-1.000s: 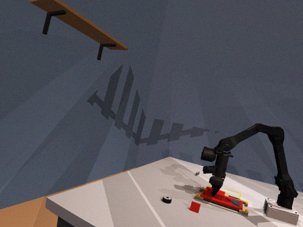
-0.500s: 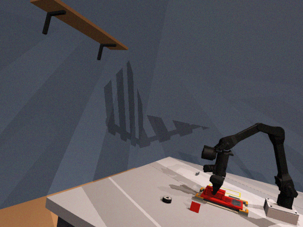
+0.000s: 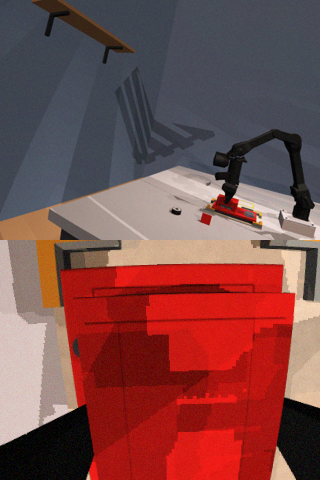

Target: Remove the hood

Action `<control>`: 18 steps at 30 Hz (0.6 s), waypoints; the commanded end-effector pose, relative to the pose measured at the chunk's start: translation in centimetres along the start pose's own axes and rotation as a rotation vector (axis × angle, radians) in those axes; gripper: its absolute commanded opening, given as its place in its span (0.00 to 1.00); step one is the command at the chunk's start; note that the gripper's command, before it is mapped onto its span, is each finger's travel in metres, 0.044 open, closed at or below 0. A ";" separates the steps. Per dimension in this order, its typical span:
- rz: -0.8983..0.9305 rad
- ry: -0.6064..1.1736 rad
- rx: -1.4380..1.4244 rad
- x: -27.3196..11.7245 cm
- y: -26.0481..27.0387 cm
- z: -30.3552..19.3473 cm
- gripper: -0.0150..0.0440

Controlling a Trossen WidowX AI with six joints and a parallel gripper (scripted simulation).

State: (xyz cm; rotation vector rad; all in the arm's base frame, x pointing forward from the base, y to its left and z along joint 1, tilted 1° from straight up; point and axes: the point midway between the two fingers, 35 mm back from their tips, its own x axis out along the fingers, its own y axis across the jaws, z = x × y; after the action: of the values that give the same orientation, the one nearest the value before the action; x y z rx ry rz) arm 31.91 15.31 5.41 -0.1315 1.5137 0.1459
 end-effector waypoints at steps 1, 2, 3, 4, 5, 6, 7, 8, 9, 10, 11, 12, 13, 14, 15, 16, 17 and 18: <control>0.001 -0.004 0.000 -0.4 0.0 0.1 0.25; 0.001 -0.004 0.000 -0.5 0.0 0.1 0.25; 0.001 -0.004 0.000 -0.5 0.0 0.1 0.25; 0.001 -0.004 0.000 -0.6 0.0 0.1 0.25; 0.001 -0.004 0.000 -0.7 0.0 0.1 0.25; 0.001 -0.004 0.000 -0.7 0.0 0.1 0.25; 0.001 -0.004 0.000 -0.8 0.0 0.1 0.25; 0.001 -0.004 0.000 -0.9 0.0 0.1 0.25; 0.001 -0.004 0.000 -0.9 0.0 0.1 0.25; 0.001 -0.004 0.000 -1.0 0.0 0.1 0.25; 0.001 -0.004 0.000 -1.1 0.0 0.1 0.25; 0.001 -0.004 0.000 -1.2 0.0 0.1 0.25; 0.001 -0.004 0.000 -1.3 0.0 0.1 0.25; 0.001 -0.004 0.000 -1.5 0.0 0.1 0.25; 0.001 -0.004 0.000 -1.8 0.0 0.1 0.25; 0.001 -0.004 0.000 -2.1 0.0 0.2 0.25; 0.001 -0.004 0.000 -2.5 0.0 0.2 0.25; 0.001 -0.004 0.000 -2.8 0.0 0.2 0.25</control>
State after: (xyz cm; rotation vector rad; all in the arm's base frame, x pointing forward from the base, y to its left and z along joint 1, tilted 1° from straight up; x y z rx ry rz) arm 31.77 15.24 7.09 -0.1338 1.5207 0.1440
